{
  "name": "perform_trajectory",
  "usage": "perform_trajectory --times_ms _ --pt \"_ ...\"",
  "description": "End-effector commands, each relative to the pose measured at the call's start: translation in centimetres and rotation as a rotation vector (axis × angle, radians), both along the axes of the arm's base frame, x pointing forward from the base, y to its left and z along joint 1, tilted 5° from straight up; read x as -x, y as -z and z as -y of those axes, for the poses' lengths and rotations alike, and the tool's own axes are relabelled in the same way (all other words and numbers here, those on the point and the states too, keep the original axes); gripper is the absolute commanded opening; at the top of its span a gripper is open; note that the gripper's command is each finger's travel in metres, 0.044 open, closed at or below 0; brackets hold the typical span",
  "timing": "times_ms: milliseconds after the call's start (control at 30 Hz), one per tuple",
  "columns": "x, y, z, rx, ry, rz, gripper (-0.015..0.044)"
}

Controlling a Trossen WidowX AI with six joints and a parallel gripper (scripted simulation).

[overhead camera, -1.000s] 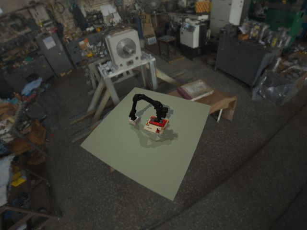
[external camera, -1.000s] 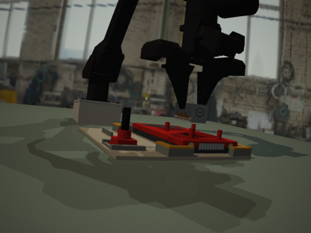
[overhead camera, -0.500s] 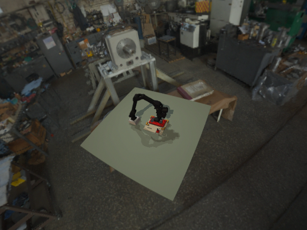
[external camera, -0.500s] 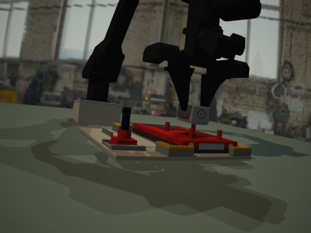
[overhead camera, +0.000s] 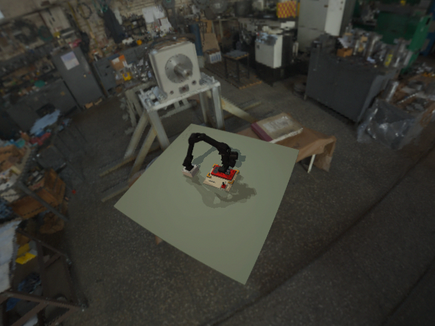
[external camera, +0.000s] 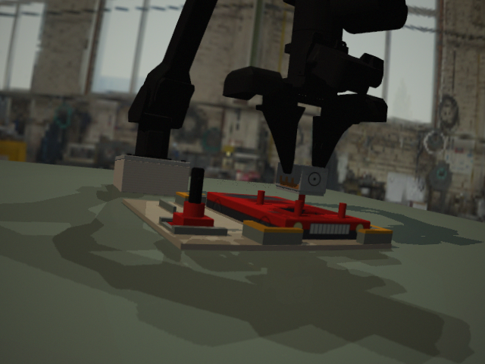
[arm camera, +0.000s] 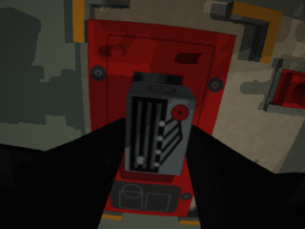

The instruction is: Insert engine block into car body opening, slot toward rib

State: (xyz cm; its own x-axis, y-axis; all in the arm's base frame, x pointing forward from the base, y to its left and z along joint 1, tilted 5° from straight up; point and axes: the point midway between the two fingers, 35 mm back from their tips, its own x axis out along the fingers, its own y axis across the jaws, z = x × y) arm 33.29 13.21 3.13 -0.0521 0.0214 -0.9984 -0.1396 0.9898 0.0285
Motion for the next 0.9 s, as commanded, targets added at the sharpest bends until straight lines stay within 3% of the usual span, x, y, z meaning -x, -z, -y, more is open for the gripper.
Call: perform_trajectory --times_ms 0,867 --pt "-0.06 -0.05 -0.20 -0.009 -0.043 0.002 0.0159" --pt "-0.03 0.17 -0.26 -0.004 0.041 0.000 0.0159"
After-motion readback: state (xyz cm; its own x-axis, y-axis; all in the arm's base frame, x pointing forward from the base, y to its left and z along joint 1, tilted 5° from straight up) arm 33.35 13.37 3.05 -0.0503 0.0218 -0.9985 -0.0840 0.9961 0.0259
